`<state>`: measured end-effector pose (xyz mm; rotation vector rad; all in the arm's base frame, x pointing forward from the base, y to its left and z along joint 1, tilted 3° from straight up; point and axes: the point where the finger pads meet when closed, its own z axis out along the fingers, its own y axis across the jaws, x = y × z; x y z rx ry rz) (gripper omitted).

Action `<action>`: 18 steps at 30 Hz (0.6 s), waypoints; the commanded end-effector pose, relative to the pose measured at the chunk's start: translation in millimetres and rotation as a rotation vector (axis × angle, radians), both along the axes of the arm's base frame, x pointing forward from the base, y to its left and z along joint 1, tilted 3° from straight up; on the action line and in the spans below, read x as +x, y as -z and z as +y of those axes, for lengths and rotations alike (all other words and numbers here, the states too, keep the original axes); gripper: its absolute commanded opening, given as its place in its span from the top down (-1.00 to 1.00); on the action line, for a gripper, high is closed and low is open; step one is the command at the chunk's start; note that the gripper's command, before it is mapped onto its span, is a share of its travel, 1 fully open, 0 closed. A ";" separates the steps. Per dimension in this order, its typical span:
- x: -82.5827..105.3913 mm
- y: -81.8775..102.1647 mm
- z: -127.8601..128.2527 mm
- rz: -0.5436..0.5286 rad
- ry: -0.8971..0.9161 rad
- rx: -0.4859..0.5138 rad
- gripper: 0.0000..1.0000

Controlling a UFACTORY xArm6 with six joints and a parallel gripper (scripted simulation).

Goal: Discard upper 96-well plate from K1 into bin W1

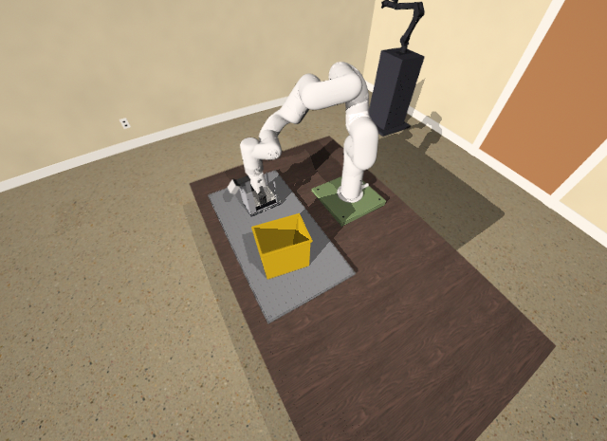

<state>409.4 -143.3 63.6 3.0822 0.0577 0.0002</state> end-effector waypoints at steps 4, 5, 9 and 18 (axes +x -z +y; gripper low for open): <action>1.5 -6.3 -0.2 -0.004 0.000 -0.001 1.00; 1.5 -6.9 -0.1 -0.004 0.000 -0.001 1.00; 1.5 -8.2 -0.1 -0.004 0.000 -0.001 1.00; 1.5 -11.6 0.1 -0.004 0.000 -0.001 1.00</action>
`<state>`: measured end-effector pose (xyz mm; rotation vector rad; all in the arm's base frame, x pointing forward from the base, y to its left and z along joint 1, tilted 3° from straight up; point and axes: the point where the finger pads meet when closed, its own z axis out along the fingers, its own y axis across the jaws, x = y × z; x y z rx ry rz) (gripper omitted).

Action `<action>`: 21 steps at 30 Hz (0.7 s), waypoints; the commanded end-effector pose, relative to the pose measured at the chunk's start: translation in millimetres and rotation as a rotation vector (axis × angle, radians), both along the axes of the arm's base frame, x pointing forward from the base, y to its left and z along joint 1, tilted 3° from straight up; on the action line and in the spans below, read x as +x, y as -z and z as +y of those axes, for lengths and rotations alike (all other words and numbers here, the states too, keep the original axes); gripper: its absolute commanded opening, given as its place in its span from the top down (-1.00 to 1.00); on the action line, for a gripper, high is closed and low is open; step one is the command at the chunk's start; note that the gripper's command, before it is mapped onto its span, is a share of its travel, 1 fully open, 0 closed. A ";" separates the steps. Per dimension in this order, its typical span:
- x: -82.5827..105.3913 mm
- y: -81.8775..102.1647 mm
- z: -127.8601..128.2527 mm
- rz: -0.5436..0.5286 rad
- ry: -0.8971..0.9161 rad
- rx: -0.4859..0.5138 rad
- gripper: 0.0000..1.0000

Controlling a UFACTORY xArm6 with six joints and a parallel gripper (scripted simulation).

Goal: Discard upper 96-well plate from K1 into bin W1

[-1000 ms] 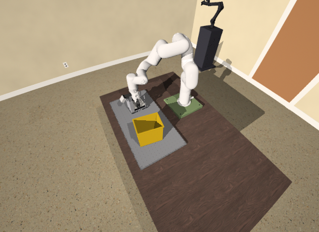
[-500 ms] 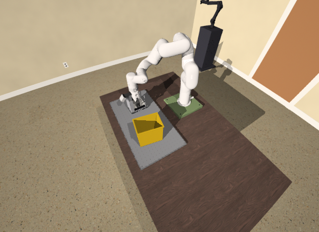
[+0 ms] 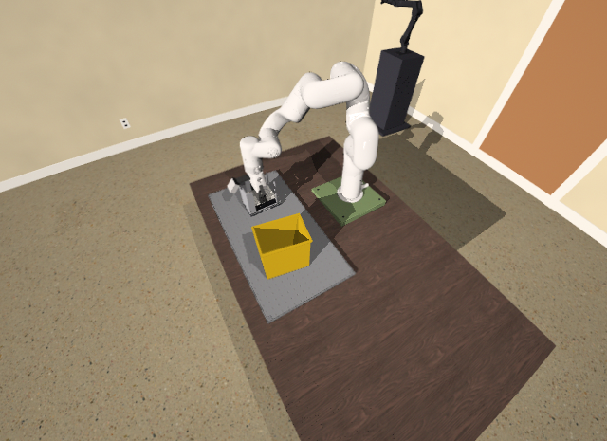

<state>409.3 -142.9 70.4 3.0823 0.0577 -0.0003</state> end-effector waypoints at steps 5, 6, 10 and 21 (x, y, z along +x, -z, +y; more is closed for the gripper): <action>1.6 -13.2 0.2 -0.005 0.000 -0.002 1.00; 1.6 -14.8 0.3 -0.005 0.000 -0.002 1.00; 1.6 -19.8 0.6 -0.005 0.000 -0.002 1.00; 1.5 -36.5 1.6 -0.005 0.000 -0.002 1.00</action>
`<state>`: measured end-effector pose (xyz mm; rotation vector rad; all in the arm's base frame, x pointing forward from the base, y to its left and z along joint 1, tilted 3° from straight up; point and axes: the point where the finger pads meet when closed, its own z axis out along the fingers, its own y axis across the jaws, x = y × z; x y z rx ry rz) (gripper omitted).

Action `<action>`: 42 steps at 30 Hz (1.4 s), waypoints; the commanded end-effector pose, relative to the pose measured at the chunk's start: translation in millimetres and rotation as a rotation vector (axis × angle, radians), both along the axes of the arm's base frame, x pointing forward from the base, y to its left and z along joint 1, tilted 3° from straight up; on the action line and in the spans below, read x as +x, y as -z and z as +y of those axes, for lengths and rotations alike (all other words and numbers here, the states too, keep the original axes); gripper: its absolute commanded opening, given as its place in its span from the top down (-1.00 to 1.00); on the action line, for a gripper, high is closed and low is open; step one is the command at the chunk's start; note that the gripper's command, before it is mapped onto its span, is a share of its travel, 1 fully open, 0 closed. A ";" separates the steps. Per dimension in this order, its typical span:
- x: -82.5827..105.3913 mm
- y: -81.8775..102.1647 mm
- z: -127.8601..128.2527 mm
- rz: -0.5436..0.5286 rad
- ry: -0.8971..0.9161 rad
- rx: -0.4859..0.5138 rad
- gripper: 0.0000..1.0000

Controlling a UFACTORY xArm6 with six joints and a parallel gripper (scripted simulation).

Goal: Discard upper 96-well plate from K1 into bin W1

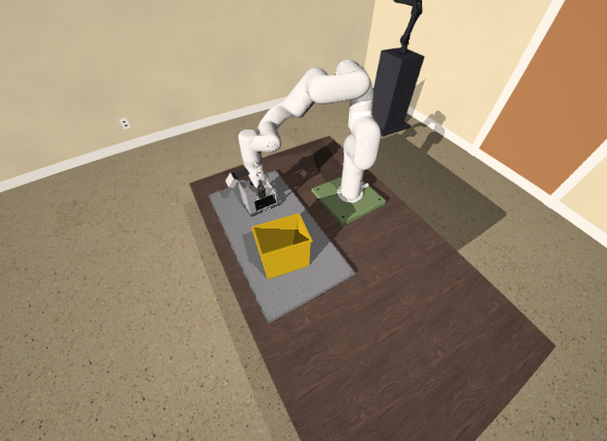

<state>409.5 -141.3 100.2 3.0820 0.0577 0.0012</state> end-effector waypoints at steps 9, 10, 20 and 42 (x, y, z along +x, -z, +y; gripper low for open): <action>1.2 -18.3 0.6 -0.004 0.000 -0.001 1.00; 1.2 -20.0 0.7 -0.004 0.000 -0.001 1.00; 1.1 -36.7 1.7 -0.004 0.000 -0.001 1.00; 1.0 -66.7 3.5 -0.004 0.000 -0.001 1.00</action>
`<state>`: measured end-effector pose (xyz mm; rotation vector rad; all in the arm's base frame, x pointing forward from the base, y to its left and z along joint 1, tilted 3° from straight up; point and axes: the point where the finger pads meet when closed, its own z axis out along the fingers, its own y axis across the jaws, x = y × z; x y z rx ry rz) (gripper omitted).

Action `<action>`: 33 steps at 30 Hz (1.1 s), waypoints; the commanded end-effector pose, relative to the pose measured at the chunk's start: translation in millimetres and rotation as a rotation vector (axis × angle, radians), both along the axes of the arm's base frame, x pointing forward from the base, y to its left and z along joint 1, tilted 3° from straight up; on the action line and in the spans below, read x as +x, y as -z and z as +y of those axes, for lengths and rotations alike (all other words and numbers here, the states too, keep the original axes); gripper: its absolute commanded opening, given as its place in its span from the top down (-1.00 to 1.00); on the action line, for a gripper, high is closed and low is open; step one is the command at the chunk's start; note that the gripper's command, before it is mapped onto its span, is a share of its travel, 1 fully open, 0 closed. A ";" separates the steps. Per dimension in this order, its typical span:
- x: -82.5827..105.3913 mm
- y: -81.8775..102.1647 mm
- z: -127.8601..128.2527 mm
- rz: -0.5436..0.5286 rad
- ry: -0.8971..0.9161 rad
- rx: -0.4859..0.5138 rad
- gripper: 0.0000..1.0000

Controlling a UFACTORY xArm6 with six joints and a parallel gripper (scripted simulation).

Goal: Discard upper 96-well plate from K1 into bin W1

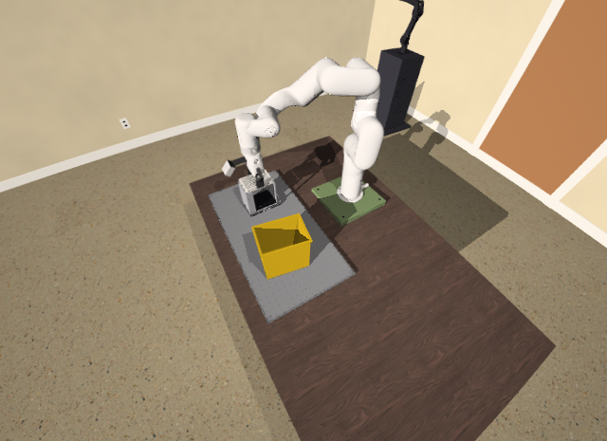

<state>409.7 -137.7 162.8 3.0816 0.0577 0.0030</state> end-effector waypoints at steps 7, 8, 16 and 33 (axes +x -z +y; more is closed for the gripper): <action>0.8 -15.8 0.6 -0.003 0.000 -0.001 1.00; 0.8 -17.4 0.7 -0.003 0.000 -0.001 1.00; 0.7 -27.4 1.3 -0.003 0.000 -0.001 1.00; 0.6 -52.4 2.8 -0.003 0.000 -0.001 1.00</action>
